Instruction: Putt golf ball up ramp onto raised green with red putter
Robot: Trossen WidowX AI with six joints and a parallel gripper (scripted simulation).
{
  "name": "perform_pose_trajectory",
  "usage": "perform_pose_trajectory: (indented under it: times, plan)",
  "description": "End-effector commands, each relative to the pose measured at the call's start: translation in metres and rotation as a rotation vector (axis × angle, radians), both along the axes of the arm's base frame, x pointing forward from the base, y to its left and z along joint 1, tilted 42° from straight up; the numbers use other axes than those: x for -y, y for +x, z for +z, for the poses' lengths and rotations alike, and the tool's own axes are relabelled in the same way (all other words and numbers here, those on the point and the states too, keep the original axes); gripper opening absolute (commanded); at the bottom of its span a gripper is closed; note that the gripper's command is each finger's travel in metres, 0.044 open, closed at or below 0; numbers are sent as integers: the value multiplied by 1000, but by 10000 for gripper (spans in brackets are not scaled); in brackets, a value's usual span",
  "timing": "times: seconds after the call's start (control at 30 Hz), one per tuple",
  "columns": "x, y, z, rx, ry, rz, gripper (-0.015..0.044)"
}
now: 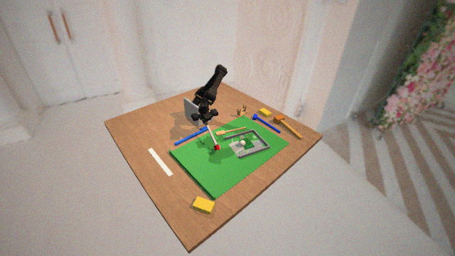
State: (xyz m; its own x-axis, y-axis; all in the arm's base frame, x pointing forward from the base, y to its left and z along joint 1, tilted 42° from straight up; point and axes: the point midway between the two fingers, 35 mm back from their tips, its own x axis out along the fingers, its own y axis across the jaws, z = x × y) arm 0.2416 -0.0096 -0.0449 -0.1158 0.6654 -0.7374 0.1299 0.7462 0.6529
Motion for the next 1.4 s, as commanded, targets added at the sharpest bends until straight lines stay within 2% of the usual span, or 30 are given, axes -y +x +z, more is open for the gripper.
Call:
perform_pose_trajectory:
  times: [0.0, 1.37]
  plan:
    - [21, 8, 22, 28, -12, -3, 0]
    - [22, 6, 24, 19, -7, -11, 0]
